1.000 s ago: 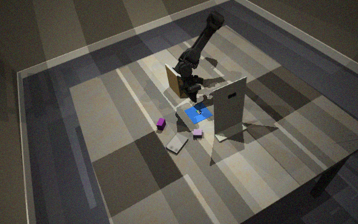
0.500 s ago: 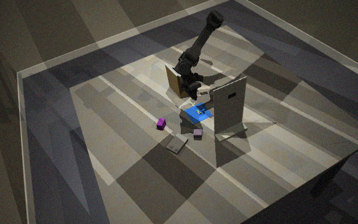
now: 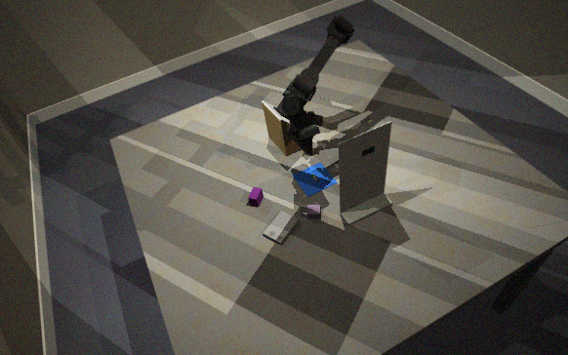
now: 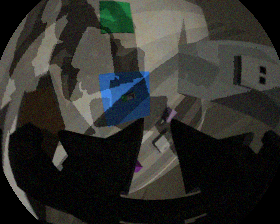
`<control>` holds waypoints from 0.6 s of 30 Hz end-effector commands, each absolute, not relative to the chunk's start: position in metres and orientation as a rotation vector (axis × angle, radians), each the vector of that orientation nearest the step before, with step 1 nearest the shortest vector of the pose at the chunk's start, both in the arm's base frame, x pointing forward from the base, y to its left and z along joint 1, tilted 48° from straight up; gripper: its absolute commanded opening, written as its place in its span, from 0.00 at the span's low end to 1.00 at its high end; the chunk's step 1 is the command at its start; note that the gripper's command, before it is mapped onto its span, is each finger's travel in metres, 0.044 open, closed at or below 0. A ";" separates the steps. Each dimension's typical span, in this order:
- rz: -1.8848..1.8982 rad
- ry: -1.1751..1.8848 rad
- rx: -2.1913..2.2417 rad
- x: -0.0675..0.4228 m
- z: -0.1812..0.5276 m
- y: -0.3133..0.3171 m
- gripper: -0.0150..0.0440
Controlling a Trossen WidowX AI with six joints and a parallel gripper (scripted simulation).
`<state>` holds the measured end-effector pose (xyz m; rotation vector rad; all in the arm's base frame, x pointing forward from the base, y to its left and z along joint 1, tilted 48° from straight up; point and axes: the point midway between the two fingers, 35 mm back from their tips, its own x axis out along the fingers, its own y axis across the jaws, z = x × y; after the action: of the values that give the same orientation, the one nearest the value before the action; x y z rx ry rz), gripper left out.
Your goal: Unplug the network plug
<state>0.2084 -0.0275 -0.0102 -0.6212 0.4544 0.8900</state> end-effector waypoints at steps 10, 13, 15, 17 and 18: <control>0.889 0.460 -0.626 0.213 0.004 -0.050 0.52; 0.889 0.461 -0.627 0.214 0.010 -0.057 0.52; 0.889 0.461 -0.627 0.214 0.013 -0.061 0.52; 0.889 0.461 -0.628 0.214 0.017 -0.066 0.52; 0.889 0.460 -0.628 0.214 0.020 -0.068 0.52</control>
<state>0.2140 -0.0596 0.0132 -0.6193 0.4581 0.8885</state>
